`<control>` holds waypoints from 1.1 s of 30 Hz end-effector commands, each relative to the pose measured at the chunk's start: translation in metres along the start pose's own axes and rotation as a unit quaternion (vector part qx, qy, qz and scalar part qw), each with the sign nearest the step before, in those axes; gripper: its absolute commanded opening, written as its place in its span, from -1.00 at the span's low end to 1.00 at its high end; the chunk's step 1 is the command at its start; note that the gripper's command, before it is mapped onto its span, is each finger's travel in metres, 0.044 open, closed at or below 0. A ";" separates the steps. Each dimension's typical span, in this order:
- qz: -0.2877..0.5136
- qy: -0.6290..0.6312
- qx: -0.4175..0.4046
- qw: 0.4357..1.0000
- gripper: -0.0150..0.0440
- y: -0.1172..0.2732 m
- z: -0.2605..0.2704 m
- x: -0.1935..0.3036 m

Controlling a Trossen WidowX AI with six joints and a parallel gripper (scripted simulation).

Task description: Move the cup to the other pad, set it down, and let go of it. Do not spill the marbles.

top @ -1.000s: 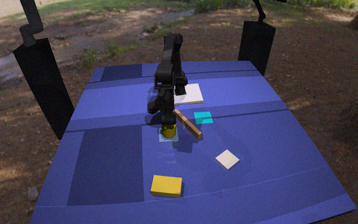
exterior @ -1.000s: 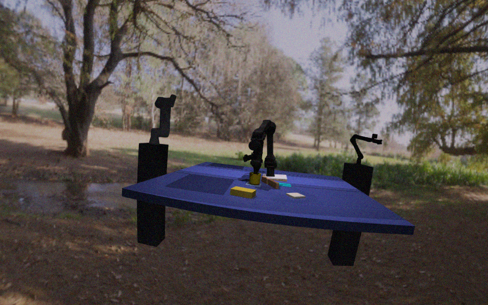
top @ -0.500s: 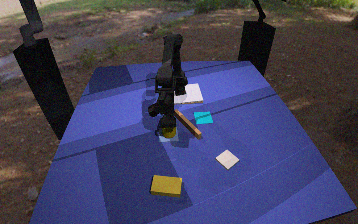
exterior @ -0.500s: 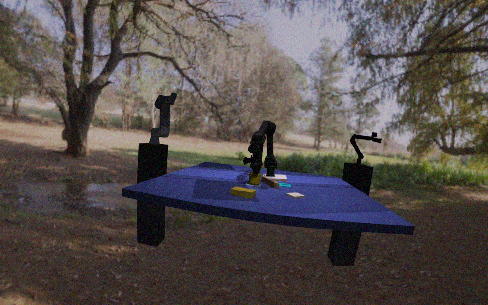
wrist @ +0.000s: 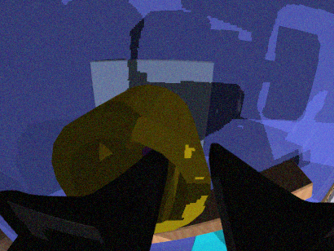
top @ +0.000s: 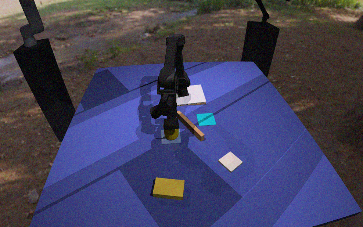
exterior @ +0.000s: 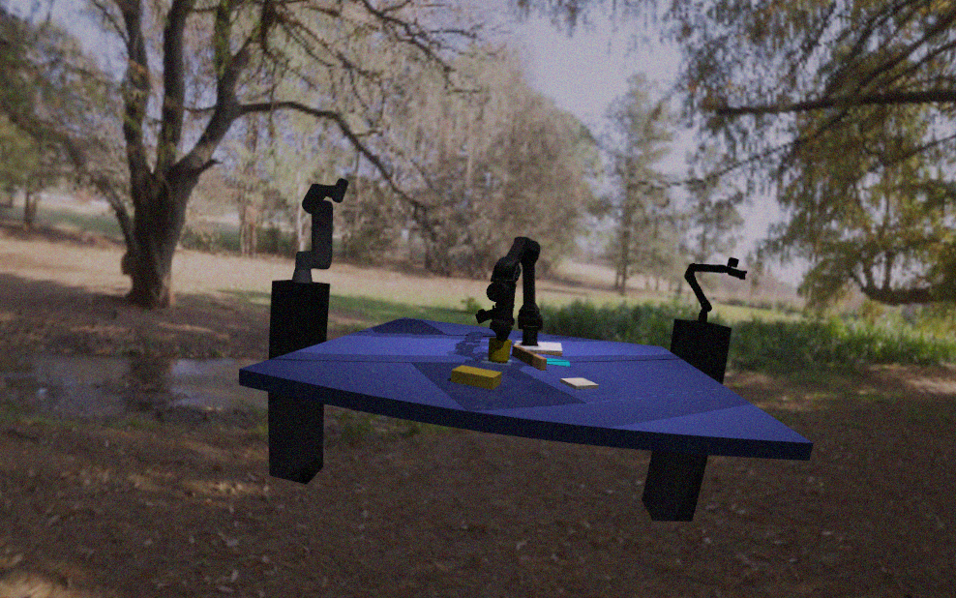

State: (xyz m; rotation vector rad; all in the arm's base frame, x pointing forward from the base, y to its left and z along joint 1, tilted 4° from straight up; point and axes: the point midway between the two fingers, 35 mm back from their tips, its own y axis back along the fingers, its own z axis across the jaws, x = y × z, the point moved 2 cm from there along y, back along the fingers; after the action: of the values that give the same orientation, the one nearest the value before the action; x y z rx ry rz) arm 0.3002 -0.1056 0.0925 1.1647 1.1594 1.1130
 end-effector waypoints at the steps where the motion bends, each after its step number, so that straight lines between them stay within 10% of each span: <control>1: 0.000 0.000 0.000 1.000 -0.18 0.000 0.000 0.000; 33: -0.001 0.001 0.002 1.000 -0.49 0.048 0.001 0.000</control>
State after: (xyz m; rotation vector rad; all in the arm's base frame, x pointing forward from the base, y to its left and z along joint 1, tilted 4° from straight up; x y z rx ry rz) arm 0.2989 -0.1021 0.1271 1.1712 1.1690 1.1148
